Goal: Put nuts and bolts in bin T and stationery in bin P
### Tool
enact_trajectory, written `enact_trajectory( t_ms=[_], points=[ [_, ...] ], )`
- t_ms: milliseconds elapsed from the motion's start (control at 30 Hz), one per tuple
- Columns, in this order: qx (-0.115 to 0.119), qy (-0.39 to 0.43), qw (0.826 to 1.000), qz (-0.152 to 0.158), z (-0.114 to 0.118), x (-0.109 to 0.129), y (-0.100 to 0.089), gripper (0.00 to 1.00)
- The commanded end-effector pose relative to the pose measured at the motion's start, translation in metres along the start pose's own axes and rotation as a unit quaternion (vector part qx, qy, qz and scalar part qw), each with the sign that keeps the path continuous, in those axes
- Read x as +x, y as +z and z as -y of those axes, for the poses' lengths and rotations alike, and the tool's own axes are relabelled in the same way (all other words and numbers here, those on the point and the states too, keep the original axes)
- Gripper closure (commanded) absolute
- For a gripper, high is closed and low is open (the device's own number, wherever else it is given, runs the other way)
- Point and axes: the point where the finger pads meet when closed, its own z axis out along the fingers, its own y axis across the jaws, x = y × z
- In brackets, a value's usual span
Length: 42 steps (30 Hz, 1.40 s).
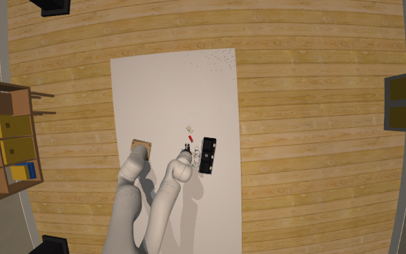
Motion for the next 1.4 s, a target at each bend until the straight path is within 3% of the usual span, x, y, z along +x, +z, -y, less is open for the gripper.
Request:
enact_trajectory(
  t_ms=[0,133,400,500,733,1000,1067,1367],
  points=[
    [0.002,0.0,1.0,-0.005,0.0,0.005,-0.003,0.89],
    [0.002,0.001,1.0,-0.005,0.0,0.005,-0.003,0.89],
    [-0.002,0.004,1.0,0.0,-0.019,0.047,-0.002,0.89],
    [-0.002,0.004,1.0,0.0,-0.019,0.047,-0.002,0.89],
    [-0.001,0.178,0.984,0.0,-0.03,0.087,-0.002,0.89],
    [0.0,0.363,0.932,0.0,-0.042,0.123,-0.003,0.89],
    [0.0,0.363,0.932,0.0,-0.042,0.123,-0.003,0.89],
    [0.003,0.567,0.823,-0.006,-0.042,0.126,-0.004,0.89]
  ],
)
